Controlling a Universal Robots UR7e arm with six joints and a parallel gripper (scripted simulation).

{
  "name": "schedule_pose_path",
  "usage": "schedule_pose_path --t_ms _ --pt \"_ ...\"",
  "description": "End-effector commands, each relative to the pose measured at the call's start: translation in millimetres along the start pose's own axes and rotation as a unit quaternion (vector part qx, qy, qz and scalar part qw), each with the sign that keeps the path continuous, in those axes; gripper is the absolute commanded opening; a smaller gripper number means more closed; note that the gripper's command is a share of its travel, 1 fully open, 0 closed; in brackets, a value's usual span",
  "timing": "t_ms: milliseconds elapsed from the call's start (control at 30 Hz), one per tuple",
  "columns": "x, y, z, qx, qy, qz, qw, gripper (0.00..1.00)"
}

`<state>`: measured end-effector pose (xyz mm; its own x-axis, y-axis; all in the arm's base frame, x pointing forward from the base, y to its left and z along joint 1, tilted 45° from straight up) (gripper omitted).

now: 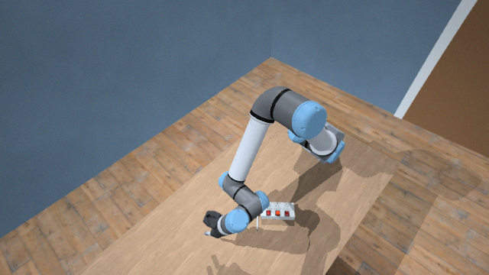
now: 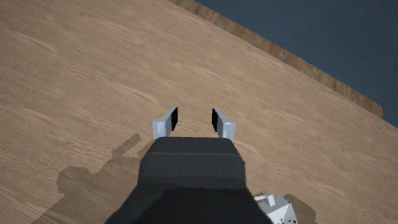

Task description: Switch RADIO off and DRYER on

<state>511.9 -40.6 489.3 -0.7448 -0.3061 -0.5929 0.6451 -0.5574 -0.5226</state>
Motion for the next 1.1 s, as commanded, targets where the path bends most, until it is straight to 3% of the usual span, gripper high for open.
schedule_pose_path --t_ms 0,533,567,1067 --pt "-0.3 -0.7 0.5 0.000 0.000 0.001 1.000 1.00" --pt "-0.3 -0.7 0.5 0.000 0.000 0.001 1.000 1.00" --pt "-0.3 -0.7 0.5 0.000 0.000 0.001 1.000 0.00" --pt "-0.3 -0.7 0.5 0.000 0.000 0.001 1.000 0.00"
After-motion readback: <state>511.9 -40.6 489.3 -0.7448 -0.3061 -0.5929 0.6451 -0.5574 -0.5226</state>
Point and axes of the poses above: the point where the finger pads meet when closed, its own y axis out along the fingers, its own x axis across the jaws, z = x × y, the point moved 5 cm from there along -y, back along the fingers, and after that the axes turned 7 degrees about y, right-handed, at the moved point
